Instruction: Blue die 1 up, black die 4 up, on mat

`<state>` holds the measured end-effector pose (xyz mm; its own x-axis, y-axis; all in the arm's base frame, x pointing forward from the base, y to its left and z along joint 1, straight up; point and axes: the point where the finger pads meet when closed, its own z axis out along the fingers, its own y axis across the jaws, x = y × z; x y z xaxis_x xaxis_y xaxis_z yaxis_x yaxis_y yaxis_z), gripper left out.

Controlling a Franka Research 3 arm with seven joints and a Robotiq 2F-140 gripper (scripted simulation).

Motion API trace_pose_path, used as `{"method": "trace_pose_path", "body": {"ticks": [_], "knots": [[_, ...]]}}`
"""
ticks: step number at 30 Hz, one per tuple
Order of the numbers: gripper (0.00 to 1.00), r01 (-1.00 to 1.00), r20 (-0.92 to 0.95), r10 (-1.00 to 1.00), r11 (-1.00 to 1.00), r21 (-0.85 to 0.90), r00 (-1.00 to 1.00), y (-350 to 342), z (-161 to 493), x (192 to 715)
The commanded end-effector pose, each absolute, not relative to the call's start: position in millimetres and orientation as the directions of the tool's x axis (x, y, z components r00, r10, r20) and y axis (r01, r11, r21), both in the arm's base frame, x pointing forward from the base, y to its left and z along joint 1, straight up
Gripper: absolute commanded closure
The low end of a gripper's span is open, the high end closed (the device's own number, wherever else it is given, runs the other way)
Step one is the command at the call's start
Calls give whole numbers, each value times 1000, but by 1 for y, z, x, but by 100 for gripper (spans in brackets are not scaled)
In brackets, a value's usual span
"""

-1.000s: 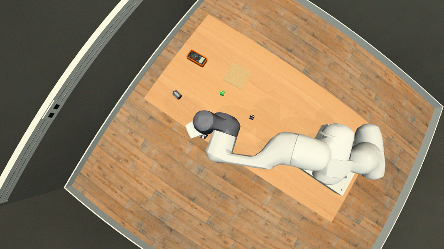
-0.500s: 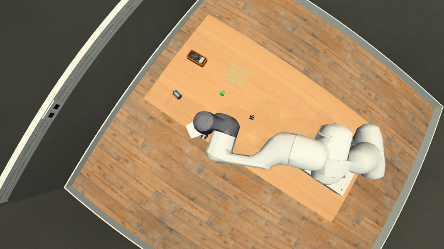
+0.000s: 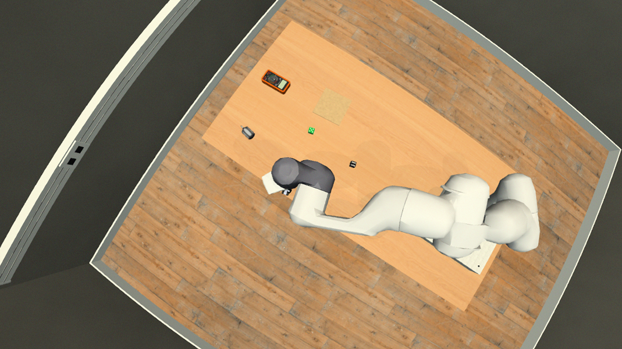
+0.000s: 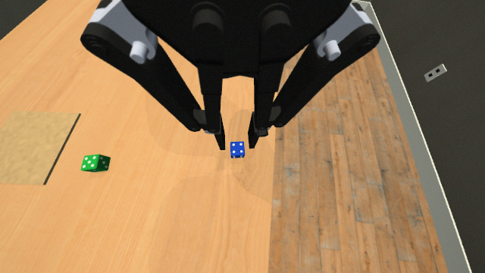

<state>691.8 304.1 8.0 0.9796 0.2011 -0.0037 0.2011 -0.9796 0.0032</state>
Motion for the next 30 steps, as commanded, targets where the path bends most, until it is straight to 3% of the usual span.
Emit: {"method": "trace_pose_path", "body": {"ticks": [1, 30], "knots": [[68, 199, 2, 199, -980, -1, 980, 305, 3, 694], [68, 199, 2, 199, -980, -1, 980, 305, -8, 693]]}}
